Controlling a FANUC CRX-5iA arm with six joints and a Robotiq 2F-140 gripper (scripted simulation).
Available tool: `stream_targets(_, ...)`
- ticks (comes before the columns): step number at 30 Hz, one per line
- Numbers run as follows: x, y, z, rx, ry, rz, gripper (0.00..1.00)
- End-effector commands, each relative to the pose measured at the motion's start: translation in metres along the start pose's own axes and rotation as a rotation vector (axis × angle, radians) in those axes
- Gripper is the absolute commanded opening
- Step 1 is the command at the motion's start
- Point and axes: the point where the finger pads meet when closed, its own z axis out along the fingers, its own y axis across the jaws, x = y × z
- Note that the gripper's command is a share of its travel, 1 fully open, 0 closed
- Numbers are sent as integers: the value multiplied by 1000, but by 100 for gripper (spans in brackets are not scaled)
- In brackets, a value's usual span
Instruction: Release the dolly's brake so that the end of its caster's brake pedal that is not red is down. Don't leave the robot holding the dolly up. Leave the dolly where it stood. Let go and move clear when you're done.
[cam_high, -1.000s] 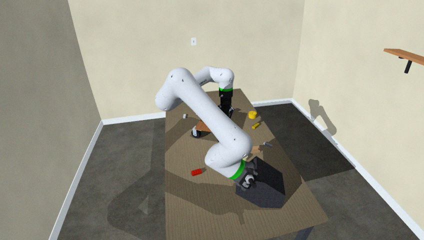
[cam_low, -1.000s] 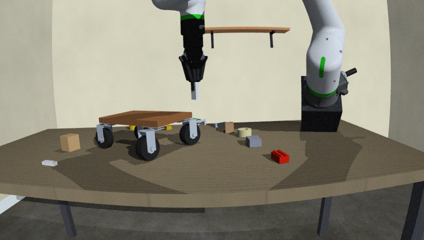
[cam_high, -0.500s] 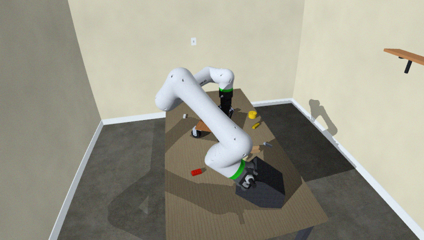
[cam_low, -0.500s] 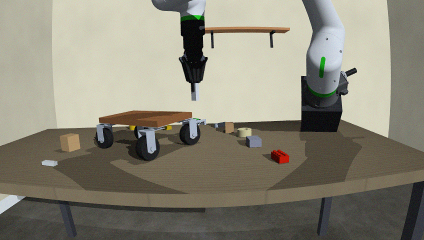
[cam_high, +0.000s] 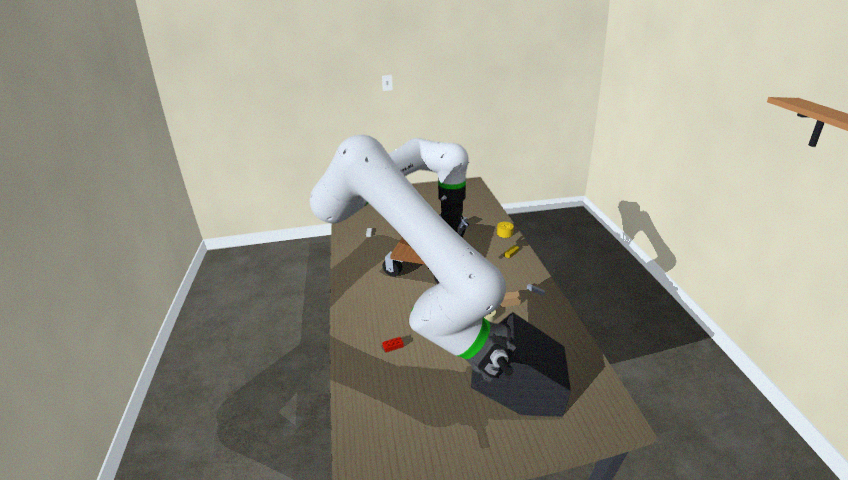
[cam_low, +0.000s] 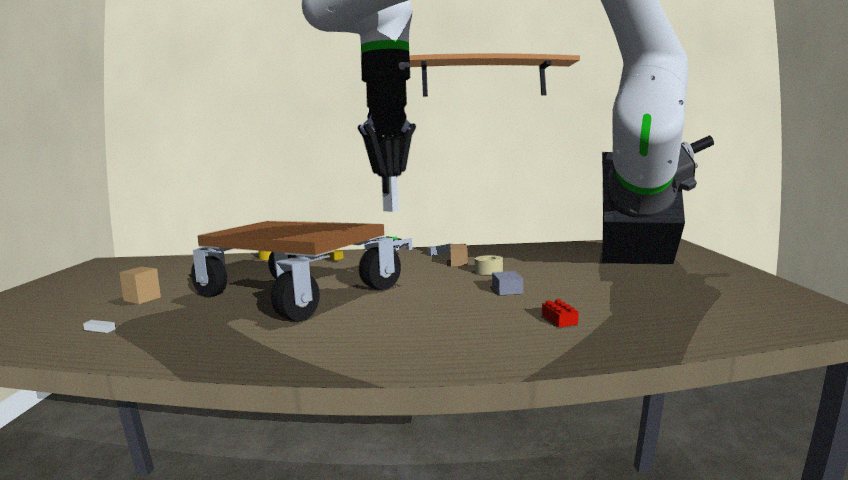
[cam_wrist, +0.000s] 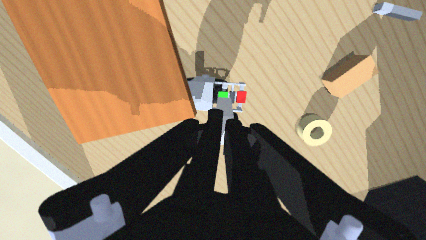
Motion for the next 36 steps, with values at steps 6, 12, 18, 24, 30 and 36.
stream_targets(6,0,0,17,0,1,0,0)
stream_targets(12,1,0,29,0,1,0,0)
stream_targets(18,1,-1,35,0,1,0,0)
stream_targets(24,1,-1,42,0,1,0,0)
stream_targets(30,1,-1,44,0,1,0,0)
stream_targets(36,1,-1,45,0,1,0,0)
